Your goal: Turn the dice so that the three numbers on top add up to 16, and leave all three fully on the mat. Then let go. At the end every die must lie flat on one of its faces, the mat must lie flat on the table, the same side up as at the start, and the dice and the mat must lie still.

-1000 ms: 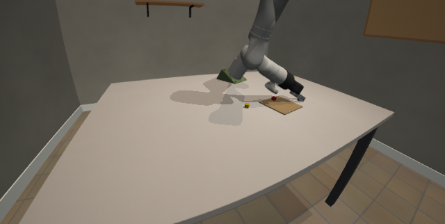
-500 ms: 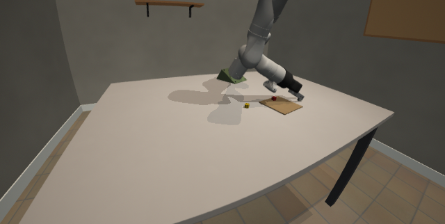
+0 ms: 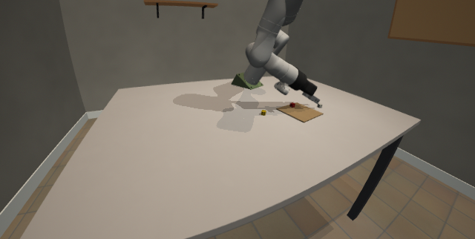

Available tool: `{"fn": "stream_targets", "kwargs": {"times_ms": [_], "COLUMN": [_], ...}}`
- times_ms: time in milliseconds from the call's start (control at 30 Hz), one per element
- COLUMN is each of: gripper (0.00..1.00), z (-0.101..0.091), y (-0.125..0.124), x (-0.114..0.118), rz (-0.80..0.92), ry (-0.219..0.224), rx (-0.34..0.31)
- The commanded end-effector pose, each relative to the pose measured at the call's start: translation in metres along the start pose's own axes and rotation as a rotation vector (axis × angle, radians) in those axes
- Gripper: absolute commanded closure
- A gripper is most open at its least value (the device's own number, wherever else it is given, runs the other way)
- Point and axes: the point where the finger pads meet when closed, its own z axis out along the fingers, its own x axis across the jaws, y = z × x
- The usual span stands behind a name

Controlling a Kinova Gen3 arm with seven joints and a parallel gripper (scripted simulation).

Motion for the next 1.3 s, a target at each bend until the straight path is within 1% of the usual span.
{"fn": "stream_targets", "kwargs": {"times_ms": [0,133,300,367,567,700,1067,1267], "gripper": [0.36,0.36,0.36,0.36,0.36,0.36,0.36,0.36], "z": [-0.002,-0.004,-0.011,-0.011,-0.023,-0.029,-0.03,-0.032], "y": [0.0,0.002,0.016,0.016,0.039,0.05,0.053,0.053], "x": [-0.001,-0.001,-0.001,-0.001,-0.001,-0.001,-0.001,-0.002], "rz": [-0.002,-0.002,-0.002,-0.002,-0.002,-0.002,-0.002,0.002], "ry": [-0.005,-0.005,-0.005,-0.005,-0.005,-0.005,-0.004,0.0], "rx": [0.004,0.004,0.004,0.004,0.004,0.004,0.005,0.022]}}
